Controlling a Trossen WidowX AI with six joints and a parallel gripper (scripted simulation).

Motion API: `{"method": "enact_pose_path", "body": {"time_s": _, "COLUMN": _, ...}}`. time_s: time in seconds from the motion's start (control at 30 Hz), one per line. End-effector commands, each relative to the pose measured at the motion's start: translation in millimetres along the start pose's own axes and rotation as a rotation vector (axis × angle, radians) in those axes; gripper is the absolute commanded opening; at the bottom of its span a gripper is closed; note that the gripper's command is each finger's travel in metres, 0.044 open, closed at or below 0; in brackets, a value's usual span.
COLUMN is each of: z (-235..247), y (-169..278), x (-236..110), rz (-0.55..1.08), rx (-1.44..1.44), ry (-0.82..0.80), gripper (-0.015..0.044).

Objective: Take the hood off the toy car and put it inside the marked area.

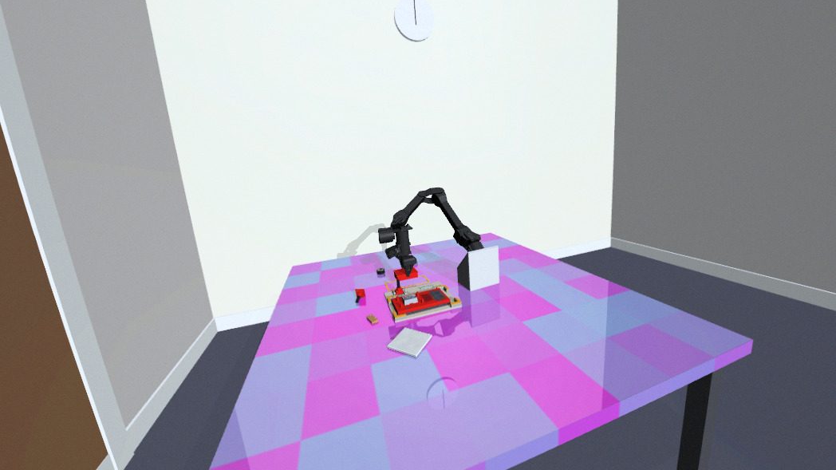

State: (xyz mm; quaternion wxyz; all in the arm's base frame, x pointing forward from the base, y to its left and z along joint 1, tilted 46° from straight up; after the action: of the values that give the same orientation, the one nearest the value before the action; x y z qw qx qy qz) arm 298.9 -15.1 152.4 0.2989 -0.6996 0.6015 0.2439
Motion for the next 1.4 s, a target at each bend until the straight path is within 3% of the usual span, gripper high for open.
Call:
{"method": "enact_pose_path", "body": {"time_s": 0.0, "z": 0, "y": 1, "x": 4, "rz": 0.000, "rx": -0.006, "ry": 0.003, "gripper": 0.0000}}
{"method": "enact_pose_path", "body": {"time_s": 1.37, "z": -1, "y": 1, "x": 25, "rz": 0.000, "rx": -0.006, "ry": 0.005, "gripper": 0.0000}}
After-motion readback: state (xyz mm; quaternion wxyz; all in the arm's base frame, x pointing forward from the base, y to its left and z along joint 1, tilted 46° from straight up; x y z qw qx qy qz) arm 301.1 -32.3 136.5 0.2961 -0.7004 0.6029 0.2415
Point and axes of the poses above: the point midway between the two fingers, 35 mm back from their tips, its own x axis out along the fingers, its own z axis across the jaws, y = z × x, the point moved 8 cm from there along -x, back along the fingers, and after that the axes turned 4 degrees about x, right-handed, at the moved point
